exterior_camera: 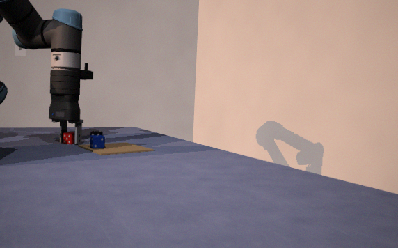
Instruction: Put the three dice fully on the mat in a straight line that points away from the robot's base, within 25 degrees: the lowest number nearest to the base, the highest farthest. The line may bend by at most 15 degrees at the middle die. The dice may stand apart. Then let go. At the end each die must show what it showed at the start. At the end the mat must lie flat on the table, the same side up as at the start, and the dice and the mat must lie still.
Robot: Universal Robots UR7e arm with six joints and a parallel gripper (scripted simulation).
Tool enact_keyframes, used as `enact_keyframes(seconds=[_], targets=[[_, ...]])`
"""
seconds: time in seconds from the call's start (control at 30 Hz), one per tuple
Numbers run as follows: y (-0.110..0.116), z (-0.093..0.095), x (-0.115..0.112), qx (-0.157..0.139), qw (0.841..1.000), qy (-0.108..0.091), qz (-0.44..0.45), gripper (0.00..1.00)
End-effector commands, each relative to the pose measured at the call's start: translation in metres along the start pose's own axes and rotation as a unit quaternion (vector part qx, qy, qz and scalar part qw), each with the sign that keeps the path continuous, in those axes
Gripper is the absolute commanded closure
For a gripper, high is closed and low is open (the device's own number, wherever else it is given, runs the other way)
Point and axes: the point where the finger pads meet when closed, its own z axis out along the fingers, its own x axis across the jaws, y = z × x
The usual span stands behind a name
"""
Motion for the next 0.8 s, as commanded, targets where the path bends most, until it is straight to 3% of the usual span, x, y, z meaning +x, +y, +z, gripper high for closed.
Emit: enact_keyframes(seconds=[0.0,0.43,0.47,0.77], targets=[[-0.0001,-0.0003,0.0003,0.0,1.0,0.0,0.0,0.13],[-0.0001,-0.0003,0.0003,0.0,1.0,0.0,0.0,0.13],[-0.0001,-0.0003,0.0003,0.0,1.0,0.0,0.0,0.43],[-0.0001,-0.0003,0.0003,0.0,1.0,0.0,0.0,0.43]])
